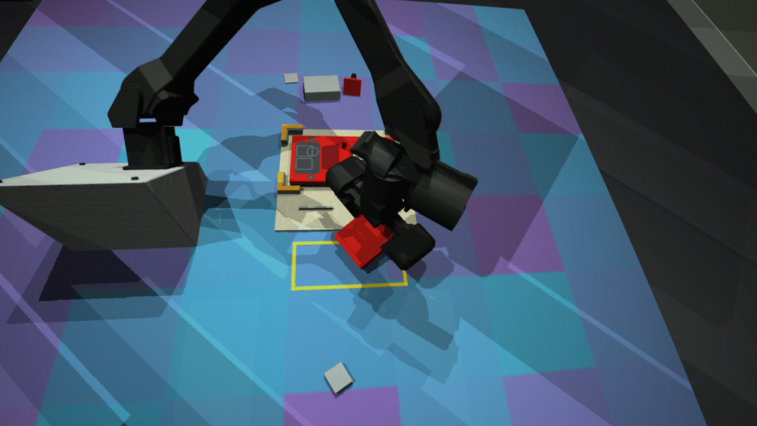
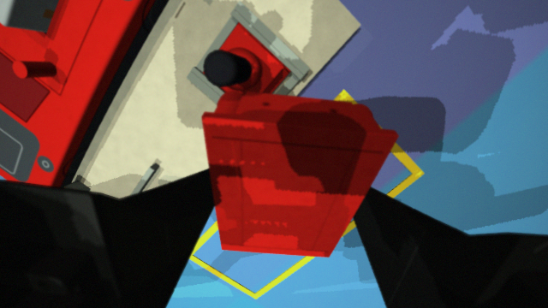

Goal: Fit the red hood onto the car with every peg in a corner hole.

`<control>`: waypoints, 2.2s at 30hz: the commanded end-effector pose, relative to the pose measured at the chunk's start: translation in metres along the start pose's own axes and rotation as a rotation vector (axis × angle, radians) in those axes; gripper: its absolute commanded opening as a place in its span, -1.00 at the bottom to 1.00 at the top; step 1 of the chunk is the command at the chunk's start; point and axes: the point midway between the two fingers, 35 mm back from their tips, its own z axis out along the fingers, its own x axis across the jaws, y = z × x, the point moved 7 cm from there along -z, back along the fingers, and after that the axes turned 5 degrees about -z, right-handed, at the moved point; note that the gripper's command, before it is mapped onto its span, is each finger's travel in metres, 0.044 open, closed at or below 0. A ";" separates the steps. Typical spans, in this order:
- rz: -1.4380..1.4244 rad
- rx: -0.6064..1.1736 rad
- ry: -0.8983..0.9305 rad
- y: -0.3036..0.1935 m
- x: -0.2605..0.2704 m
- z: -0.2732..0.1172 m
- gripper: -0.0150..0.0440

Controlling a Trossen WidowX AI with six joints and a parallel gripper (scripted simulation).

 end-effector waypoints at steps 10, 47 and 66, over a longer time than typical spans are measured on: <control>-0.012 -0.001 -0.020 0.002 -0.001 -0.047 -0.49; 0.470 0.207 0.072 0.120 0.105 -0.068 -0.49; 0.595 0.279 0.092 0.133 0.108 -0.026 -0.49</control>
